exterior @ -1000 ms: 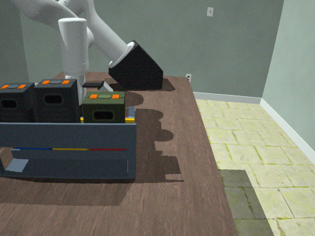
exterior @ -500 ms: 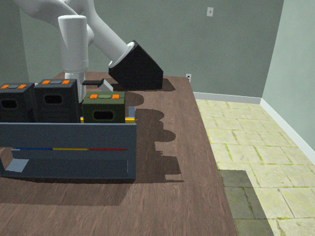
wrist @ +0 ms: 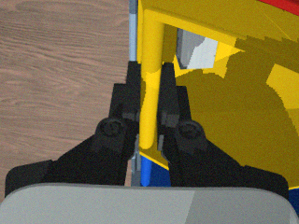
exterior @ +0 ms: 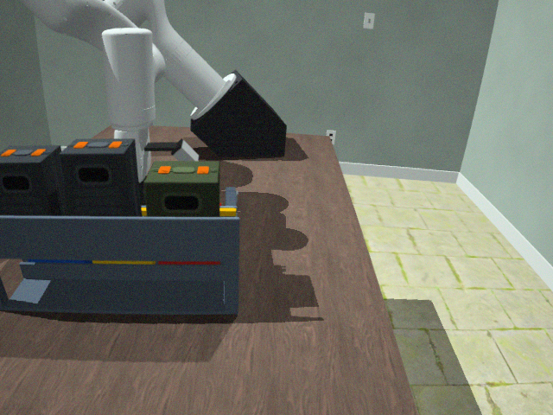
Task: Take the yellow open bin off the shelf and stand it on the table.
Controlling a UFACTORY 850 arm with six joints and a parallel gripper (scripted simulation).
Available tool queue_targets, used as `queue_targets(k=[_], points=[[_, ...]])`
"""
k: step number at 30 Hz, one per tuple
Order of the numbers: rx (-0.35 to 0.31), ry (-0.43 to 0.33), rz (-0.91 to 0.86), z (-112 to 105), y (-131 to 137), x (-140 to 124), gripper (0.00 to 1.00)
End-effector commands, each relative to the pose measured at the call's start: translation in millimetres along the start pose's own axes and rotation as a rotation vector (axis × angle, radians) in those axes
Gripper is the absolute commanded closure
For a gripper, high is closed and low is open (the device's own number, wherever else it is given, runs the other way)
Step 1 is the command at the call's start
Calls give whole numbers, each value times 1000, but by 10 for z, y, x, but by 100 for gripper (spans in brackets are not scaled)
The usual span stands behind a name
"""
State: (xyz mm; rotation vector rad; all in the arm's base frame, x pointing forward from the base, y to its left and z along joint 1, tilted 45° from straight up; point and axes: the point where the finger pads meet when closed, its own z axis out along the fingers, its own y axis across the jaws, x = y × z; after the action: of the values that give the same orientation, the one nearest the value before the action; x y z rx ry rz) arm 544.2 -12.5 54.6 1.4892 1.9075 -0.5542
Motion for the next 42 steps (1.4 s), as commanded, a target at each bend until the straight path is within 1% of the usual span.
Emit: queue_targets(k=[1,23,28,40,42], points=[[-1,0,0,-5,7,0,100],[-1,0,0,9,6,0,100],[-1,0,0,9,-294,0,100],[-1,0,0,9,-294,0,100],[-1,0,0,9,-412,0,100]])
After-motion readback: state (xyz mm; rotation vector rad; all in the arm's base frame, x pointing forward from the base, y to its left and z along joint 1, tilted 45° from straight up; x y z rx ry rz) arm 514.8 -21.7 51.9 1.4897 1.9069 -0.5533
